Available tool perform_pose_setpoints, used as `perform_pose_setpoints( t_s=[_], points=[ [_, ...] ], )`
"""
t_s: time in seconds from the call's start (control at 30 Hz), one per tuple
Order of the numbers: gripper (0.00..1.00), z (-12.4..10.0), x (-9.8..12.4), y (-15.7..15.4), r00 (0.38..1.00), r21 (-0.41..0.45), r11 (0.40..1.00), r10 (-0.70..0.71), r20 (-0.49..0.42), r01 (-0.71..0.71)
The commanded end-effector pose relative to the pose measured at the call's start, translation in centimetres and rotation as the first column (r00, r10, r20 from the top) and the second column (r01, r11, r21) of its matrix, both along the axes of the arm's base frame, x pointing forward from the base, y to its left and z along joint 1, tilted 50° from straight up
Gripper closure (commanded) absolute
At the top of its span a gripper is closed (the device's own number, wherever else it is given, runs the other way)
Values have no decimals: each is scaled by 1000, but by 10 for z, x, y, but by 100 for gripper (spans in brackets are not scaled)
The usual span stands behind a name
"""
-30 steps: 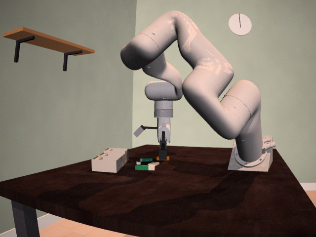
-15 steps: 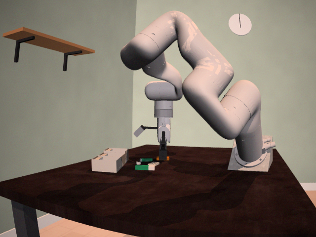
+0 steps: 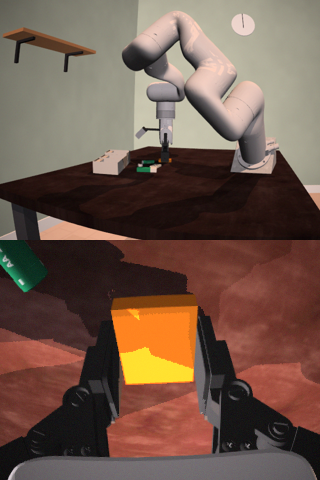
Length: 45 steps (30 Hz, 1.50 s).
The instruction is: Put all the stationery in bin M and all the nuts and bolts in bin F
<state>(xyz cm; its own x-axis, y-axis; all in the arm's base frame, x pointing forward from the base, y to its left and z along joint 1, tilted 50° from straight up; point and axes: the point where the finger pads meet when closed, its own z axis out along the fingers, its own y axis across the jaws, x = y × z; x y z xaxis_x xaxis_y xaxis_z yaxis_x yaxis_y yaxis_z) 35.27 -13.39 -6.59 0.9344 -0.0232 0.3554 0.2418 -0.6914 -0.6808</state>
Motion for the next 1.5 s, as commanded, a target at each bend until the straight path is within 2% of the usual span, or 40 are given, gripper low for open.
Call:
perform_pose_setpoints(
  t_s=[0.0,0.17,0.83,1.47],
  points=[
    [100,1,1,-1,1000,-2,1000,-1,2,1],
    [100,1,1,-1,1000,-2,1000,-1,2,1],
    [100,39,-15,-45,1000,-3,1000,-1,2,1],
    [100,43,-17,-49,1000,-3,1000,-1,2,1]
  ],
)
